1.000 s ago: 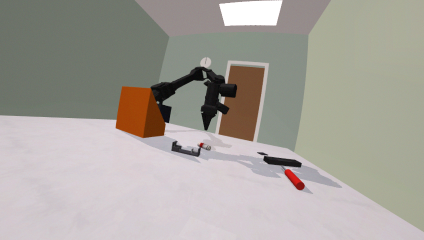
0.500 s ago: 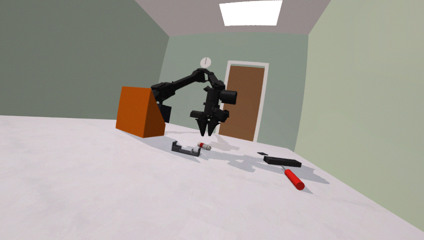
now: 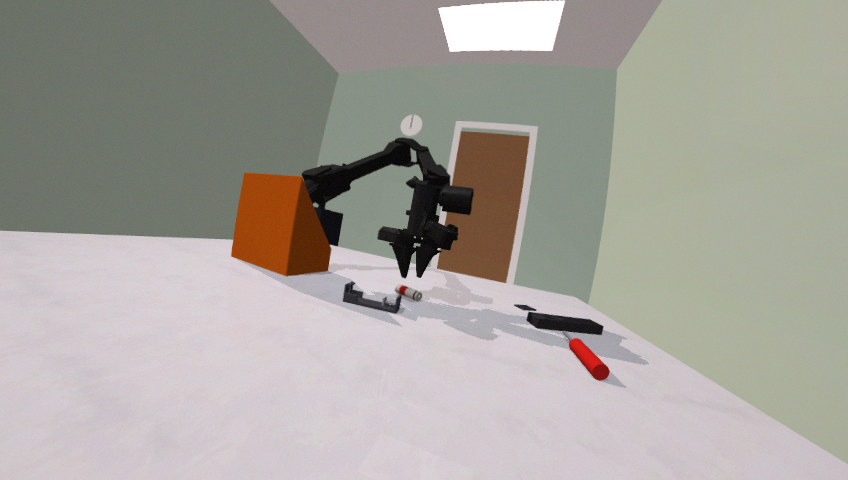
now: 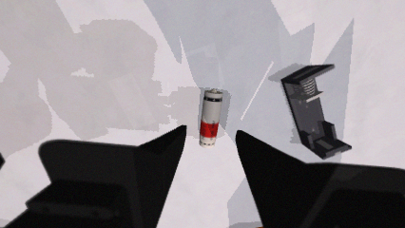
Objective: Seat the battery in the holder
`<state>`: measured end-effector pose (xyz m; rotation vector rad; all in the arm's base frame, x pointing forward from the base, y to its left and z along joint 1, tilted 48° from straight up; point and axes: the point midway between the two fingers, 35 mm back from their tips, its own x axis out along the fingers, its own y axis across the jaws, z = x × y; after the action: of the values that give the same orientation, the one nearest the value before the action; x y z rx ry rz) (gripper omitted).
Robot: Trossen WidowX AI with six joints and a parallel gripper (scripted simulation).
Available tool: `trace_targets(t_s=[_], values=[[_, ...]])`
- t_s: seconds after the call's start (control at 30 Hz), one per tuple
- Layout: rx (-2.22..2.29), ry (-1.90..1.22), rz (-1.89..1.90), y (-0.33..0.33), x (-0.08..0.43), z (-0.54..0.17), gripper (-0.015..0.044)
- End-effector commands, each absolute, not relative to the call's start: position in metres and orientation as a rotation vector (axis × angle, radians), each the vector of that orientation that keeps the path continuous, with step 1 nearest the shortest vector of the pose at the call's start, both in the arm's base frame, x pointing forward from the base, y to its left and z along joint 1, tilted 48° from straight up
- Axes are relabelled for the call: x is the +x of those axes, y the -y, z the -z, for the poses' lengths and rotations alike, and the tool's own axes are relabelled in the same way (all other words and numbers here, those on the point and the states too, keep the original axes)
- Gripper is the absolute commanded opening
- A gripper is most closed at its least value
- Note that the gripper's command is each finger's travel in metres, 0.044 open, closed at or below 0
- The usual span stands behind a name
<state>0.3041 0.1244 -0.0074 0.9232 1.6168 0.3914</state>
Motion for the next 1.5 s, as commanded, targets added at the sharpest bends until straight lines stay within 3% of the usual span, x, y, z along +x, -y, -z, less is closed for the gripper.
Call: trace_targets(t_s=[0.0, 0.77, 0.93, 1.1, 1.47], values=[[0.930, -1.622, -0.389, -0.130, 0.303, 0.013, 0.0228], [0.933, -1.623, -0.391, -0.156, 0.301, 0.035, 0.0228], [0.933, -1.623, -0.391, -0.156, 0.301, 0.035, 0.0097], [0.933, -1.623, -0.391, -0.156, 0.301, 0.035, 0.0066], [0.931, -1.622, -0.389, -0.122, 0.303, 0.006, 0.0066]])
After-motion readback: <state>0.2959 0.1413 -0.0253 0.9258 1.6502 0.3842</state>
